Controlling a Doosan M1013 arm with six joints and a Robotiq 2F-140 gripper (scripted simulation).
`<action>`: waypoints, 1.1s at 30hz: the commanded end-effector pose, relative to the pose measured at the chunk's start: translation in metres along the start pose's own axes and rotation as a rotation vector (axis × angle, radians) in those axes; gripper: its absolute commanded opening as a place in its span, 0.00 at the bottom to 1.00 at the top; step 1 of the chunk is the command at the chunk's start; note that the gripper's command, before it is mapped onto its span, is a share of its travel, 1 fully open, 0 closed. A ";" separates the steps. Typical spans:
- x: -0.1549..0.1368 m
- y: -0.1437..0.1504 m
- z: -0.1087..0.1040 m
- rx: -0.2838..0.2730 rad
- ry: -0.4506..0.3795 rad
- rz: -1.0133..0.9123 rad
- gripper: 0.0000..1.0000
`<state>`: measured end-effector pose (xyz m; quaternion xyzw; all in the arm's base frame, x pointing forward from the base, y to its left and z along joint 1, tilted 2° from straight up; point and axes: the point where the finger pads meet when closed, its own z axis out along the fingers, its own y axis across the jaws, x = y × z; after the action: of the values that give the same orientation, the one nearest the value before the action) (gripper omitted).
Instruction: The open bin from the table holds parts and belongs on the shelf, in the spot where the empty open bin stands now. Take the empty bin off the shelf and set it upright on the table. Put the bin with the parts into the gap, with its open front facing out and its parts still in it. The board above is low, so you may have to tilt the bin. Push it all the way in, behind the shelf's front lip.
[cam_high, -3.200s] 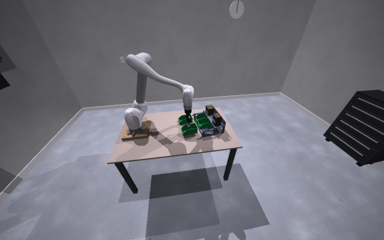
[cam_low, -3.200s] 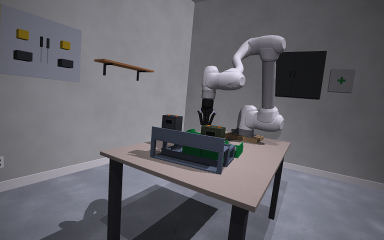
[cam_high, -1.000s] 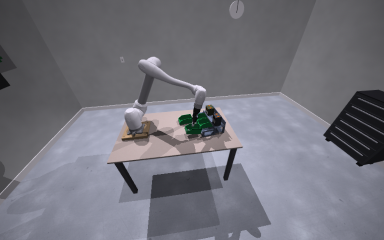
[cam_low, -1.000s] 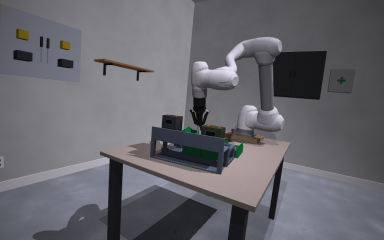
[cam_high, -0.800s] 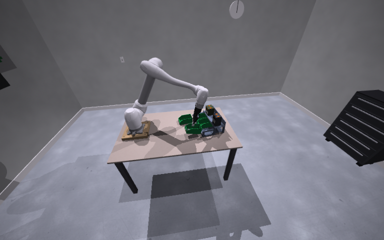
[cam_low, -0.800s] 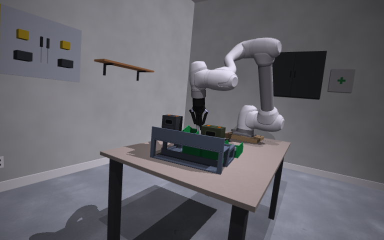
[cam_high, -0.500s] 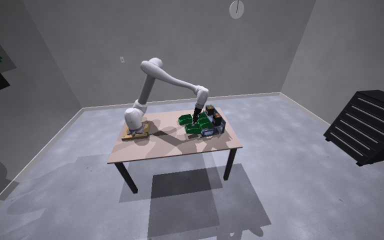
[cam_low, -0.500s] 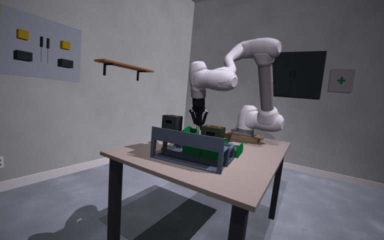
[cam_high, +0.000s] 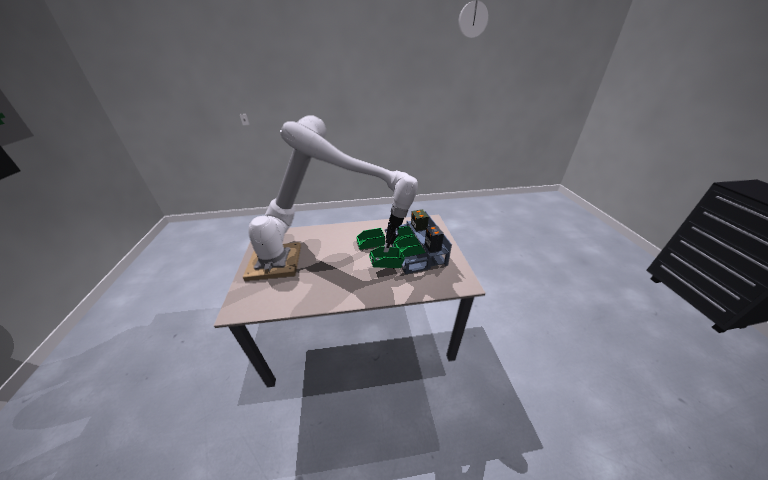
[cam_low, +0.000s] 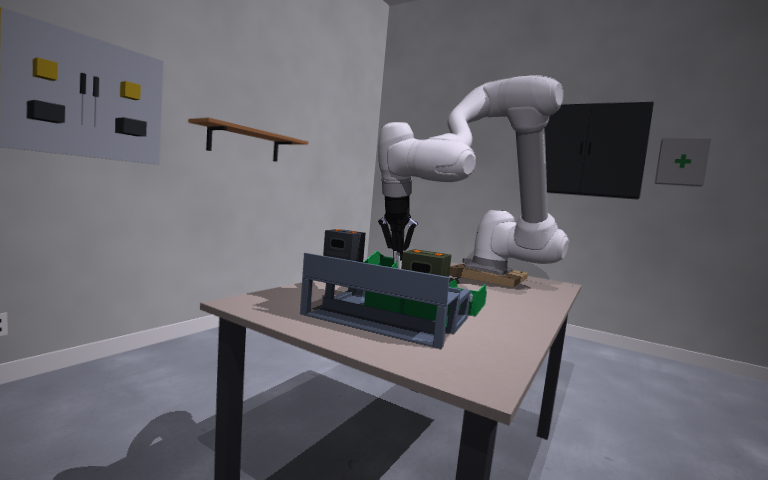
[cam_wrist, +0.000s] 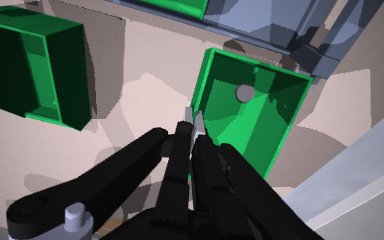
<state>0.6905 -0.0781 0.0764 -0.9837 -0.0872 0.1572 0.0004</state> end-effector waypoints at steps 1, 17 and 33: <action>0.000 0.000 0.000 0.000 0.000 0.000 0.10; 0.004 0.000 -0.001 0.000 0.000 0.000 0.10; 0.014 0.000 -0.004 0.000 0.000 0.000 0.10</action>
<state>0.7036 -0.0758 0.0760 -0.9837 -0.0872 0.1572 0.0004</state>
